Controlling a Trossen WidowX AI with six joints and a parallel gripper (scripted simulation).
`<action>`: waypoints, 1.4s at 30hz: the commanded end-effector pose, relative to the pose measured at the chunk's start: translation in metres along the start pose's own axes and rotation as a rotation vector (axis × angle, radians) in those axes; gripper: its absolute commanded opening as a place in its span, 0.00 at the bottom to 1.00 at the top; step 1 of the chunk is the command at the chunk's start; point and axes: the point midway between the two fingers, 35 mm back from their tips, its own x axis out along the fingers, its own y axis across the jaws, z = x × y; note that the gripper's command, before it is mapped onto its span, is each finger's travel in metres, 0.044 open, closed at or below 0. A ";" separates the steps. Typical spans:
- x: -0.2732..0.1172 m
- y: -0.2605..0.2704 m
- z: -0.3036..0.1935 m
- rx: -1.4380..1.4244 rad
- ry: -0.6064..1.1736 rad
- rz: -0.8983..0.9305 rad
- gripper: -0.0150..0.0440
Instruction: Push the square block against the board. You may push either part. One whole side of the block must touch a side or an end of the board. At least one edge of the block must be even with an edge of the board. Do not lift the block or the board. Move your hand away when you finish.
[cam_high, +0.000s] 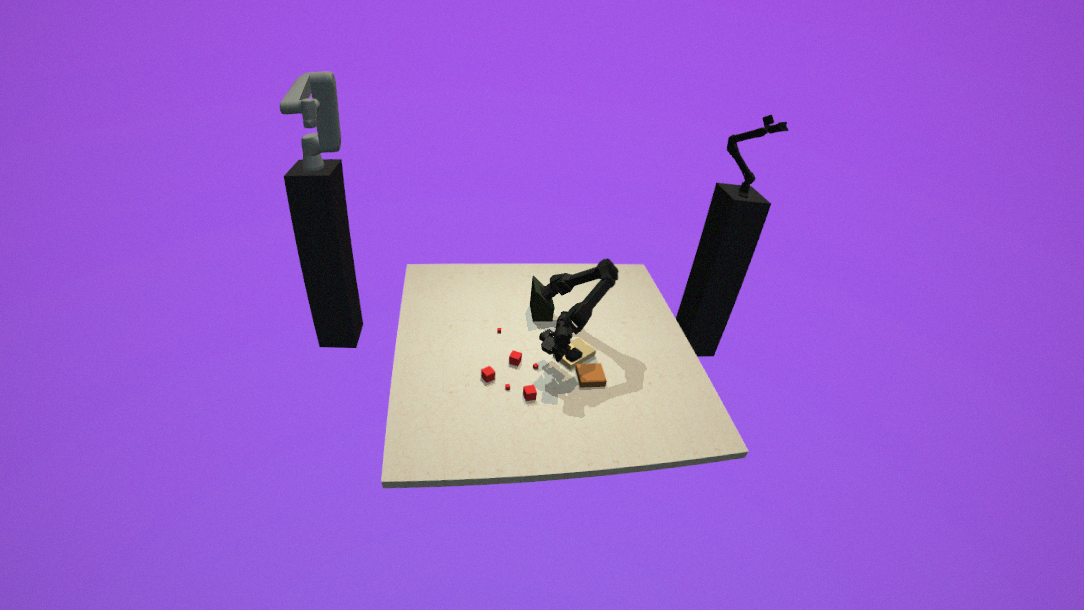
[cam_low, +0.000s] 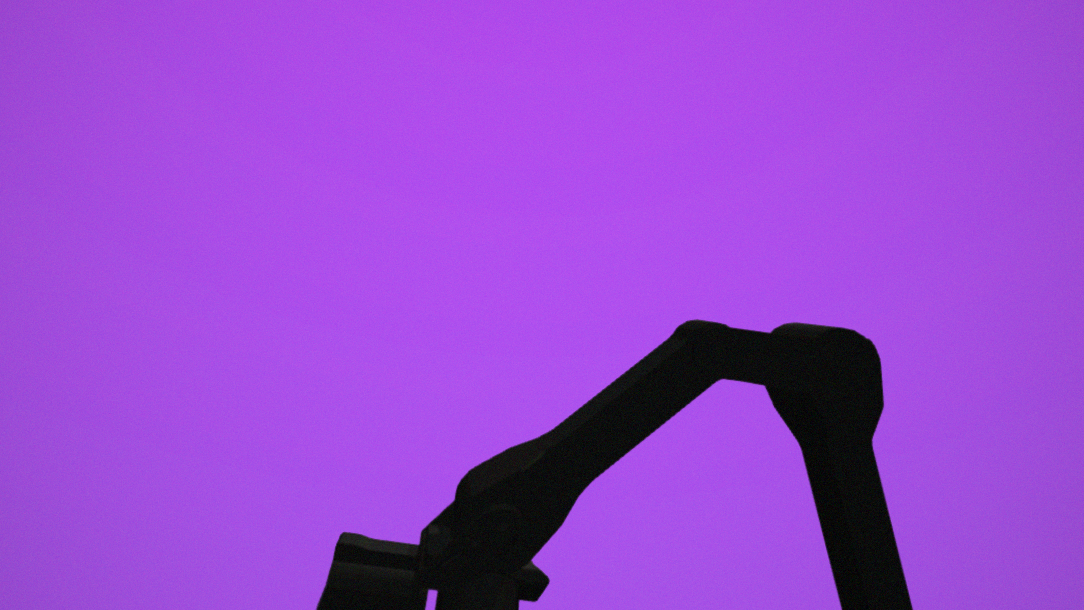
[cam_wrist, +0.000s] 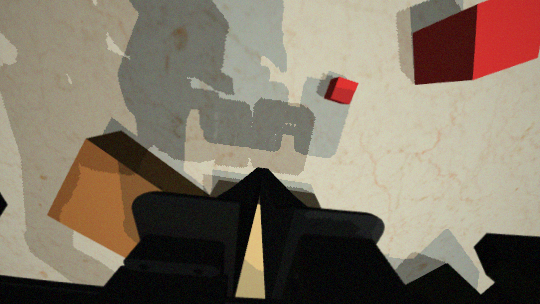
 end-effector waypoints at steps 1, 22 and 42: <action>0.028 -0.008 -0.006 0.024 0.030 -0.016 0.25; 0.027 -0.006 -0.033 0.025 0.030 -0.017 0.25; 0.027 -0.007 -0.064 0.026 0.032 -0.017 0.25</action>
